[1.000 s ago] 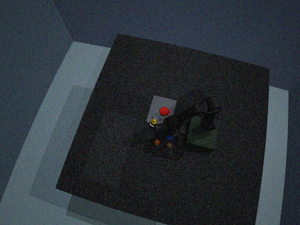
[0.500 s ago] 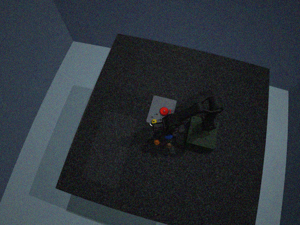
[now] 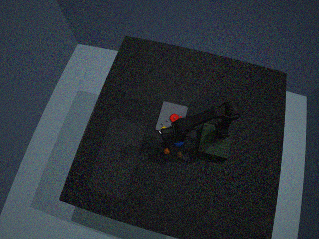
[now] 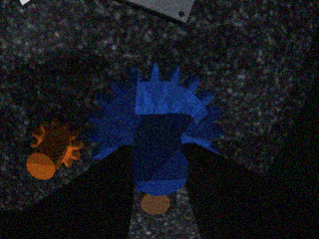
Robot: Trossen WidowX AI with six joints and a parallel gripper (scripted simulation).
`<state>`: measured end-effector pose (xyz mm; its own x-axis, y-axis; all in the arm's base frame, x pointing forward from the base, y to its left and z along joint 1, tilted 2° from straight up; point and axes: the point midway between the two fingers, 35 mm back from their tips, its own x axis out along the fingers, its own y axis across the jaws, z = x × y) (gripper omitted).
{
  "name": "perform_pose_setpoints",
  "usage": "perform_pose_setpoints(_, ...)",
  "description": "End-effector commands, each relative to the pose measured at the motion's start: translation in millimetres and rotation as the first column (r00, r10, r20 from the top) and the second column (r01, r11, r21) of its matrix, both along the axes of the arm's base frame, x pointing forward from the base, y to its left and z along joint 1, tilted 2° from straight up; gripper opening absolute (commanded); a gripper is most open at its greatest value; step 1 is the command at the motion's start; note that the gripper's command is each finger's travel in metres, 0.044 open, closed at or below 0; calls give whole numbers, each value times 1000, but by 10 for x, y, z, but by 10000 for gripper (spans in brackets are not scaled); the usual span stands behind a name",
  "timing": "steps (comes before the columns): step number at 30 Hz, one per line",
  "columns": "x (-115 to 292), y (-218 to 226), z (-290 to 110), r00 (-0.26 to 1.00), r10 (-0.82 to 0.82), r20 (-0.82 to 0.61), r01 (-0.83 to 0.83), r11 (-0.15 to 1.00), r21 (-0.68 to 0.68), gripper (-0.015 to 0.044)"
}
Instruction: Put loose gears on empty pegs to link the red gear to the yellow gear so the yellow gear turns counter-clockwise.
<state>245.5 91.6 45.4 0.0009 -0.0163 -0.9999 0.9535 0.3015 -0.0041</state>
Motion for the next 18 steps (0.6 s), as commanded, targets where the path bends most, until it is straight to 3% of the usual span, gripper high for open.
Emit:
perform_pose_setpoints(1, 4, 7, 143, 1000, -3, 4, 3, 1000, 5, 0)
perform_pose_setpoints(18, -48, -12, 619, 1000, -3, 3, 3, 1000, 5, 0)
